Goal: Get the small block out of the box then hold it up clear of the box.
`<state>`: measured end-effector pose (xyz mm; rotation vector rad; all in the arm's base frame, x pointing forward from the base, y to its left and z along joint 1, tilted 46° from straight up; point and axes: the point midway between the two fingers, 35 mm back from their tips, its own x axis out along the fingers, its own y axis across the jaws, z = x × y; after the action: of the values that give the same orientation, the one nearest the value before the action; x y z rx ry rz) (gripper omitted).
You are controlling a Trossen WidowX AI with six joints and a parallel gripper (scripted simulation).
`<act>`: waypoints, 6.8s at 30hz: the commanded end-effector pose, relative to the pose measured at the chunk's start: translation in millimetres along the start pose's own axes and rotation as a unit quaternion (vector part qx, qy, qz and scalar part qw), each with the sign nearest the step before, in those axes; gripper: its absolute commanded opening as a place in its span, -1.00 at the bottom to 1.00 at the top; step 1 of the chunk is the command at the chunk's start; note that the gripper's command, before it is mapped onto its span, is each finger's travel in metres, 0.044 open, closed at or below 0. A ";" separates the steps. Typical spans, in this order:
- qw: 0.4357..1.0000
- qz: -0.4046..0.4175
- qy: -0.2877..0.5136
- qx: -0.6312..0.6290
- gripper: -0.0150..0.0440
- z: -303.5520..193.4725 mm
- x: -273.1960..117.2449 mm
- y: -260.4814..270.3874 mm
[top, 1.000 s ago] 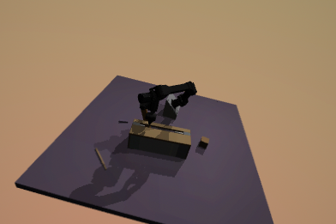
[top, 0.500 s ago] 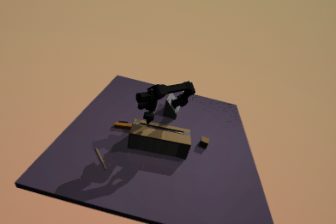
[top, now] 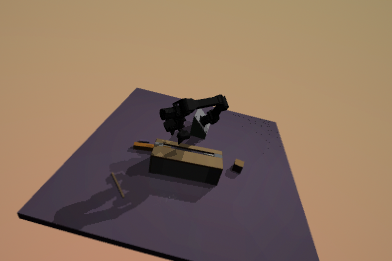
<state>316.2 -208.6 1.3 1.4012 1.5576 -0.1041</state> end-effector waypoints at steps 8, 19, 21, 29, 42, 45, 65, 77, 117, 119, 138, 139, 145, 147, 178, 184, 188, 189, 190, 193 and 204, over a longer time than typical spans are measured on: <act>0.821 0.043 0.014 -0.569 0.86 -31.9 2.1 8.0; 0.602 0.068 -0.001 -0.796 0.86 -46.9 2.7 11.8; 0.554 0.071 -0.005 -0.829 0.86 -49.3 2.8 12.4; 0.348 0.081 -0.026 -0.934 0.86 -59.1 3.1 15.0; 0.294 0.081 -0.032 -0.952 0.86 -60.7 3.1 15.4; 0.294 0.081 -0.032 -0.952 0.86 -60.7 3.1 15.4; 0.297 0.085 -0.031 -0.951 0.86 -58.1 28.1 15.6; 0.299 0.088 -0.031 -0.950 0.86 -57.5 48.1 15.3; 0.297 0.090 -0.029 -0.950 0.86 -80.5 76.7 31.1; 0.297 0.091 -0.029 -0.950 0.86 -83.2 76.8 33.0; 0.297 0.091 -0.030 -0.950 0.86 -109.7 77.3 51.9; 0.298 0.091 -0.030 -0.950 0.86 -111.1 77.3 52.9; 0.298 0.092 -0.030 -0.950 0.86 -119.5 77.4 59.0; 0.298 0.092 -0.030 -0.950 0.86 -122.3 77.4 60.9; 0.298 0.093 -0.030 -0.950 0.86 -165.2 77.8 91.7; 0.298 0.093 -0.030 -0.950 0.86 -173.4 77.9 97.6; 0.298 0.093 -0.030 -0.950 0.86 -179.8 77.9 102.2; 0.298 0.093 -0.030 -0.950 0.86 -180.5 77.9 102.7; 0.298 0.093 -0.030 -0.950 0.86 -180.5 77.9 102.7; 0.298 0.092 -0.030 -0.950 0.86 -179.5 72.0 102.9; 0.298 0.088 -0.035 -0.950 0.86 -176.6 19.0 102.5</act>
<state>295.5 -51.0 130.6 -0.5432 0.3628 1.3724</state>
